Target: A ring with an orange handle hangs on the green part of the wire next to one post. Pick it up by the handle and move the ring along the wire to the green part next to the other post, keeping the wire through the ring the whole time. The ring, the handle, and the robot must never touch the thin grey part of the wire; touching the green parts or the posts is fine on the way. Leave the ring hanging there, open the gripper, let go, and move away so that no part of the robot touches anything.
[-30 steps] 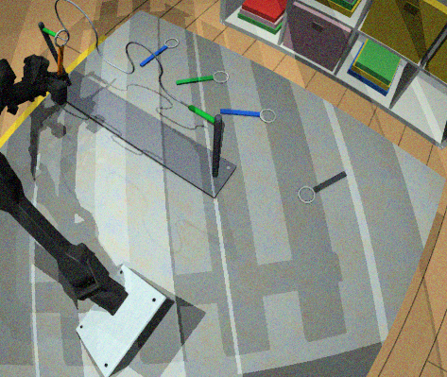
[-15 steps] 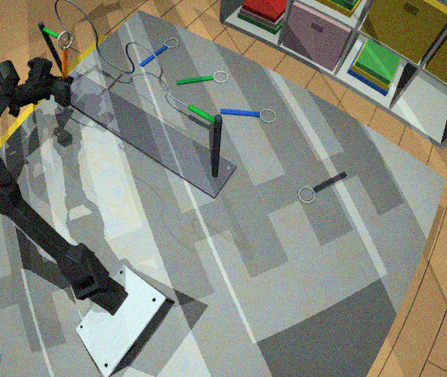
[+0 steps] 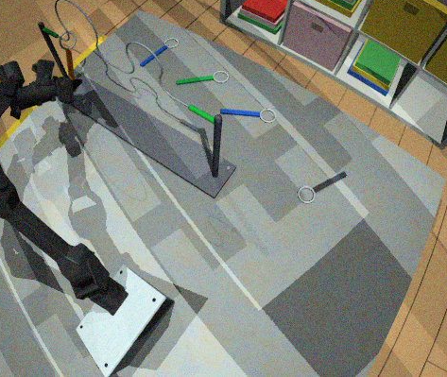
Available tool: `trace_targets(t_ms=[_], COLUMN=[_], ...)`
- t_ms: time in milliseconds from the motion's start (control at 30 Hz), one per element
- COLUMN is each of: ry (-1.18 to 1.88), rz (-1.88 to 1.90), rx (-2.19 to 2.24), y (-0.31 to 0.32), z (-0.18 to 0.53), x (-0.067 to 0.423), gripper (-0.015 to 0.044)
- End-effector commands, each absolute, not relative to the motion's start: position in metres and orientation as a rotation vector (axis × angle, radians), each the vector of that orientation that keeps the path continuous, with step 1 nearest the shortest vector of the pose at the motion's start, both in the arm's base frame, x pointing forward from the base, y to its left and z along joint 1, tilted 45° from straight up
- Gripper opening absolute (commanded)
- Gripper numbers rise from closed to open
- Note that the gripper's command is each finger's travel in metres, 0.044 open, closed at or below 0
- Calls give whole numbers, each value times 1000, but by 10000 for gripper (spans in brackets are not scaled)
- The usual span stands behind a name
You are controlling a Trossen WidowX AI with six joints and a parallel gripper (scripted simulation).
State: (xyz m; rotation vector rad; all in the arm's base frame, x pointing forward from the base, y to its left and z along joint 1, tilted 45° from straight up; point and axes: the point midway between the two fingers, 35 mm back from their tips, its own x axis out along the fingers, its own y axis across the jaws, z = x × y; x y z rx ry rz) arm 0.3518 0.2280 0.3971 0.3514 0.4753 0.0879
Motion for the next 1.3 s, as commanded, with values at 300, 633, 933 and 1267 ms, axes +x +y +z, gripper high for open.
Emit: trace_targets(t_ms=[300, 633, 933, 1267], ry=[478, 479, 477, 474], rz=[6, -47, -89, -130], rx=[72, -122, -278, -431], y=[186, 158, 137, 116], z=[390, 390, 395, 403], x=[349, 349, 348, 348], gripper=[-150, -150, -150, -150])
